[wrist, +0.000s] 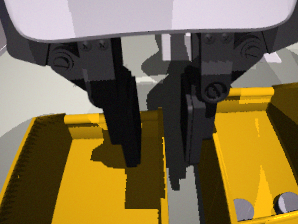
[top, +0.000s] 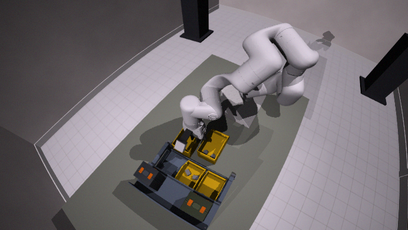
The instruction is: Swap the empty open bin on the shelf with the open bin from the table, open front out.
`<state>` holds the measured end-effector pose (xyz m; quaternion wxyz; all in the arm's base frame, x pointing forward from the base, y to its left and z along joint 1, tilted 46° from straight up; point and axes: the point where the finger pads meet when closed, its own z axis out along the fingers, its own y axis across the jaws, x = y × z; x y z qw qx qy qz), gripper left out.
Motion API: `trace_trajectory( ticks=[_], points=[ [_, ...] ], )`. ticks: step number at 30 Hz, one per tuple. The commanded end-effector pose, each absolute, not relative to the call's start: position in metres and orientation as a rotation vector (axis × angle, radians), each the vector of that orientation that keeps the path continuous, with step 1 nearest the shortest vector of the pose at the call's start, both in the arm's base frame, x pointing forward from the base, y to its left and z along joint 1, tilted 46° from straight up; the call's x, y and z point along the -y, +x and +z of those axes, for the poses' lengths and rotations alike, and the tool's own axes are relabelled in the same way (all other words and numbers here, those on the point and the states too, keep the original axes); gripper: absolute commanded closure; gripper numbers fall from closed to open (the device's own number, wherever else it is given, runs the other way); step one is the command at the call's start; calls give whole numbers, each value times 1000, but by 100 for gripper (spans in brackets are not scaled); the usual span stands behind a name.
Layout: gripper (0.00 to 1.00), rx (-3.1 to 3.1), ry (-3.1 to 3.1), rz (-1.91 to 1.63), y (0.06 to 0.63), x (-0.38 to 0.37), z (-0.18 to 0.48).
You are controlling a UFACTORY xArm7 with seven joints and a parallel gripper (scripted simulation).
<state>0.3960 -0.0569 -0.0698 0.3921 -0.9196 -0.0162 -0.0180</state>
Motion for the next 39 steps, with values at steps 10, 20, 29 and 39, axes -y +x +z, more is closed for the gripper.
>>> trace_trajectory(
  ticks=[10,20,29,39],
  points=[
    [74,39,-2338,-49,397,59,-69],
    [74,39,-2338,-49,397,59,-70],
    [74,39,-2338,-49,397,55,-73],
    [74,39,-2338,-49,398,47,-81]
  ],
)
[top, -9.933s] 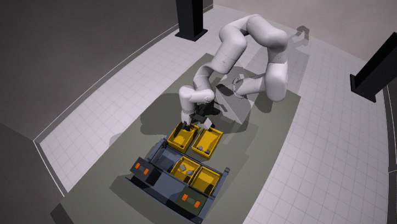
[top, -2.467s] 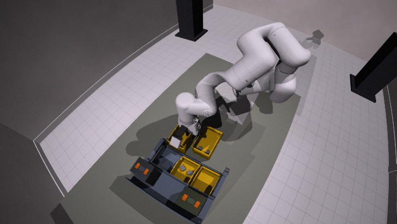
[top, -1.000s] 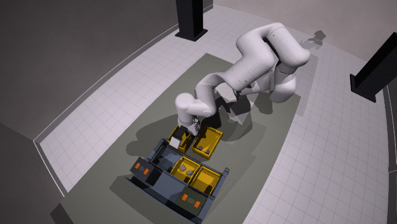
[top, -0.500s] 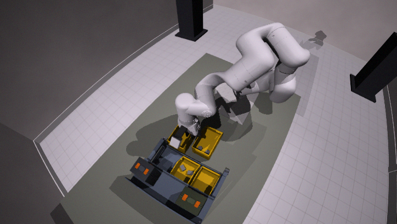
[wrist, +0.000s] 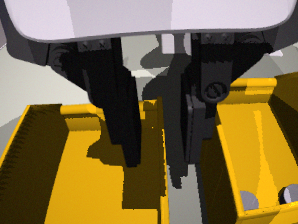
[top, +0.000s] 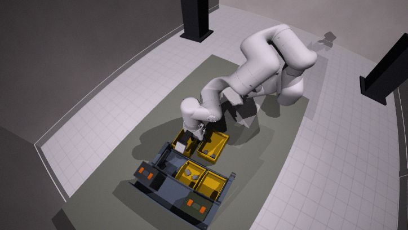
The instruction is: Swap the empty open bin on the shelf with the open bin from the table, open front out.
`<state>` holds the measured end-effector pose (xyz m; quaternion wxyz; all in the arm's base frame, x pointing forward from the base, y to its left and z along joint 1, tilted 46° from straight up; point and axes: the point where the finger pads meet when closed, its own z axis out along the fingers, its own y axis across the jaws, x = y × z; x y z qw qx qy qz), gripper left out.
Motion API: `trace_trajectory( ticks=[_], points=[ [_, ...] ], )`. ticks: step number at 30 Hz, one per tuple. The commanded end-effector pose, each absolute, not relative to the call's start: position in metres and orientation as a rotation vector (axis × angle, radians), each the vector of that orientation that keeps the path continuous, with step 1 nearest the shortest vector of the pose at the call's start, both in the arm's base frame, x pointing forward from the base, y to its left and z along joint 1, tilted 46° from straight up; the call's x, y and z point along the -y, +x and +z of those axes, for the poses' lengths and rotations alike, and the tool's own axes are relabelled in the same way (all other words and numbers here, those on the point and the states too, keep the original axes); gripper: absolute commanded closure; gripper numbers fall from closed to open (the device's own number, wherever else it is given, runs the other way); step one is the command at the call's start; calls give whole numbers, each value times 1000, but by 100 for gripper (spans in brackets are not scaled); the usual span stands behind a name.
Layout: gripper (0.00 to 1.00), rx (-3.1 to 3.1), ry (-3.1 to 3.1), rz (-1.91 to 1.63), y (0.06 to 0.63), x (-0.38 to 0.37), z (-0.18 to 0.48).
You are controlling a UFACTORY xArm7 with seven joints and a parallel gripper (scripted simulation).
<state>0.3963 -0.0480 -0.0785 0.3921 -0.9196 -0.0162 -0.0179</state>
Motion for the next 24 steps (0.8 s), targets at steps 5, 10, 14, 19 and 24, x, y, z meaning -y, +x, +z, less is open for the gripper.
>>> trace_trajectory(
  ticks=[5,10,14,19,24],
  points=[
    [74,39,-2338,-49,398,42,-86],
    [74,39,-2338,-49,398,38,-89],
    [74,39,-2338,-49,398,35,-93],
    [74,39,-2338,-49,398,31,-96],
    [74,39,-2338,-49,398,30,-98]
  ],
)
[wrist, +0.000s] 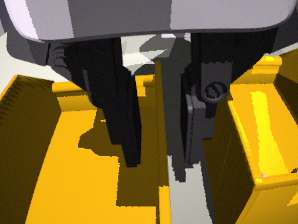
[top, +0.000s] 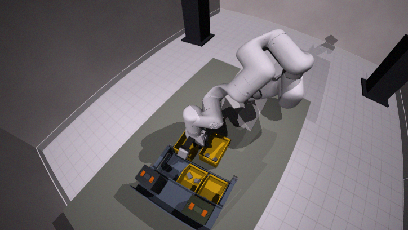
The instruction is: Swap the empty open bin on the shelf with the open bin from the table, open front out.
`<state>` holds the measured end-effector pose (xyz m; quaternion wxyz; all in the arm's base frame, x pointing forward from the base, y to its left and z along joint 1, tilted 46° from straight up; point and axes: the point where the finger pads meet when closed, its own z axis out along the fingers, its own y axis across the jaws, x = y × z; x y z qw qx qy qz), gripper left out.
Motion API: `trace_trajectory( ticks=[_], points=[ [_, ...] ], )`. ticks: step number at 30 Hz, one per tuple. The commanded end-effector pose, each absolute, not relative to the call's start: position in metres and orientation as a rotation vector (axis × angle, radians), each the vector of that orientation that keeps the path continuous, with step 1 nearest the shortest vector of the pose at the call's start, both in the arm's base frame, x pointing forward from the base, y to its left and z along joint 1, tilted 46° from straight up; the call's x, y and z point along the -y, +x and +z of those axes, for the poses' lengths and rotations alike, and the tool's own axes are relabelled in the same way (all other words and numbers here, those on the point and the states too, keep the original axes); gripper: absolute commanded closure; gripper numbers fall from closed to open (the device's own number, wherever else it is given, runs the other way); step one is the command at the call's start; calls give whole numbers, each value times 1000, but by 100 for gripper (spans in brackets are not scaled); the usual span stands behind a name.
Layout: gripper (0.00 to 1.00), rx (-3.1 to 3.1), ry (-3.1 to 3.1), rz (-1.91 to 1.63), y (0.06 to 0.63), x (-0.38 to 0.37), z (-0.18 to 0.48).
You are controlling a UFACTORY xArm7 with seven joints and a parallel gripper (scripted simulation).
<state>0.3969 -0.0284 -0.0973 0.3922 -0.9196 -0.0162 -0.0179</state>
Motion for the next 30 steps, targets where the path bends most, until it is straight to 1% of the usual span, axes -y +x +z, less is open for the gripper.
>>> trace_trajectory(
  ticks=[1,19,20,30],
  points=[
    [74,39,-2338,-49,398,30,-98],
    [74,39,-2338,-49,398,29,-98],
    [100,39,-2338,-49,398,29,-98],
    [100,39,-2338,-49,398,29,-98]
  ],
)
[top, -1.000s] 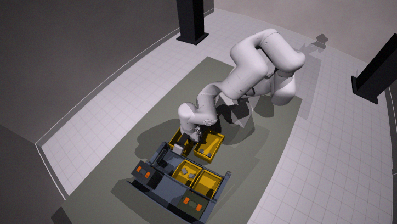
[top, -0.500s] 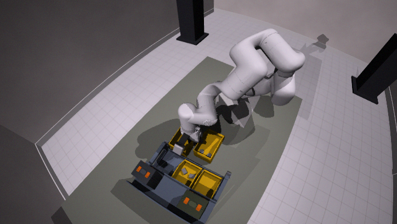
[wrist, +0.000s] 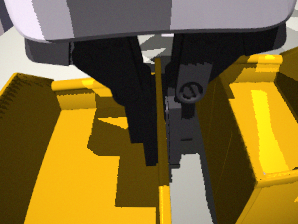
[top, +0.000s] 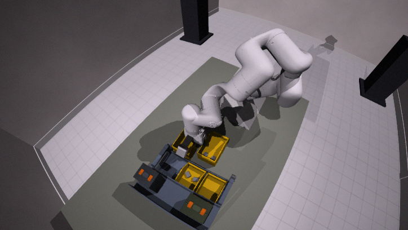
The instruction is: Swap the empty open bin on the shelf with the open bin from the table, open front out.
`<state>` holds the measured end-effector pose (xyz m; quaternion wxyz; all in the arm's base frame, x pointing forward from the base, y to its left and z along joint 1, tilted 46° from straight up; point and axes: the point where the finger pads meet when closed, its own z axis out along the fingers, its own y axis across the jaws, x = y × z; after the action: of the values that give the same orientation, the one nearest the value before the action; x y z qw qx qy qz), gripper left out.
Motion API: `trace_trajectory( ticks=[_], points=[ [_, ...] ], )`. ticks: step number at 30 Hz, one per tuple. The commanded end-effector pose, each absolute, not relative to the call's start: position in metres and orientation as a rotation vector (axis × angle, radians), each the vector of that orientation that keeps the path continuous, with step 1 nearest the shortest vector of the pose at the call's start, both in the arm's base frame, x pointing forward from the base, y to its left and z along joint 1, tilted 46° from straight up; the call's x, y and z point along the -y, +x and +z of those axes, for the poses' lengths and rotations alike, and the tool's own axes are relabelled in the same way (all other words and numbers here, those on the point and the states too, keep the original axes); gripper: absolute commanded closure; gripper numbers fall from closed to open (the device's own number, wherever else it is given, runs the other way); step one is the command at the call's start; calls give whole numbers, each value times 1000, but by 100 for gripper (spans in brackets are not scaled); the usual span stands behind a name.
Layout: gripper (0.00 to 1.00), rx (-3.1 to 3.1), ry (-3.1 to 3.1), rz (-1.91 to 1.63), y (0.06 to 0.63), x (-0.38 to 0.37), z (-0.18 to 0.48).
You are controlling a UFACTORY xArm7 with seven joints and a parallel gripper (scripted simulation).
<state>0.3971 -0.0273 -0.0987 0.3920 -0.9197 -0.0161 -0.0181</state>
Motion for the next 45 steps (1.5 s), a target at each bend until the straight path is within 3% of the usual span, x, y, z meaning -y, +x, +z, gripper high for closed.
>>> trace_trajectory(
  ticks=[1,45],
  points=[
    [100,39,-2338,-49,398,29,-98],
    [100,39,-2338,-49,397,54,-75]
  ],
)
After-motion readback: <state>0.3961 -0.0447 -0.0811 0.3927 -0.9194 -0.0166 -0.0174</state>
